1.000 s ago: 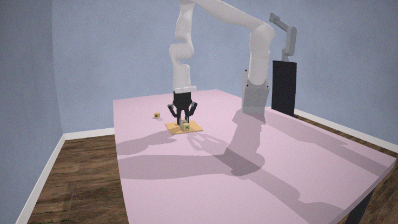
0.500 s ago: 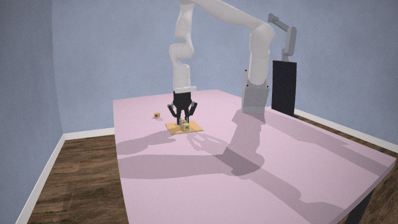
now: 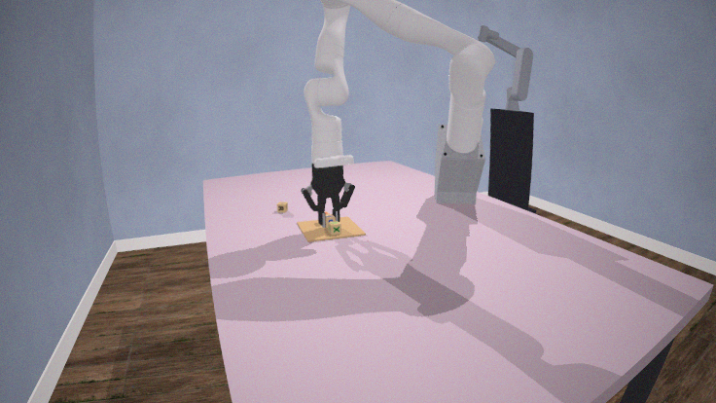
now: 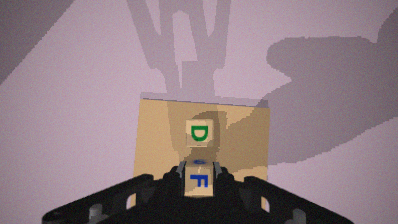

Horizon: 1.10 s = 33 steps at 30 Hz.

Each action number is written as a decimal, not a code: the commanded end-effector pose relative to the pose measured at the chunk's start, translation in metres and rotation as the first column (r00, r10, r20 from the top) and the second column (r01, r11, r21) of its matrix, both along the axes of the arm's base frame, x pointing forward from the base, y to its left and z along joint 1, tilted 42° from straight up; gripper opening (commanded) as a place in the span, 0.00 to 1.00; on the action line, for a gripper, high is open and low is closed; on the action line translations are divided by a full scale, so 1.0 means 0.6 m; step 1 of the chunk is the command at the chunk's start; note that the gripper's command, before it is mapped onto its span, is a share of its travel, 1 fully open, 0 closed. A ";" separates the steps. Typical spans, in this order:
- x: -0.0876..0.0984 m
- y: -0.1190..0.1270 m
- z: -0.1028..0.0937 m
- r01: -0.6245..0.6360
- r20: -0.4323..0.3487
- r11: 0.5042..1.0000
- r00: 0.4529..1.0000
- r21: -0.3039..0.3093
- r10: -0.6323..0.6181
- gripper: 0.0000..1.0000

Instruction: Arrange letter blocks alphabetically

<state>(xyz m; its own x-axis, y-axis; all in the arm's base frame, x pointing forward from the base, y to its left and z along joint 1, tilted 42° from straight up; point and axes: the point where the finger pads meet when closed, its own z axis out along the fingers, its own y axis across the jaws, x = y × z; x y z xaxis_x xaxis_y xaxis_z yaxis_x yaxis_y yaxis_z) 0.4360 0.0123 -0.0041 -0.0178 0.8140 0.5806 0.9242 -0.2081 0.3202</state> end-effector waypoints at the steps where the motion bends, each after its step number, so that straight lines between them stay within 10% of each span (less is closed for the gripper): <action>1: 0.000 -0.001 0.000 0.001 0.001 1.000 1.000 -0.001 -0.001 0.21; 33: 0.003 0.003 -0.004 0.001 0.001 1.000 1.000 -0.001 -0.001 0.21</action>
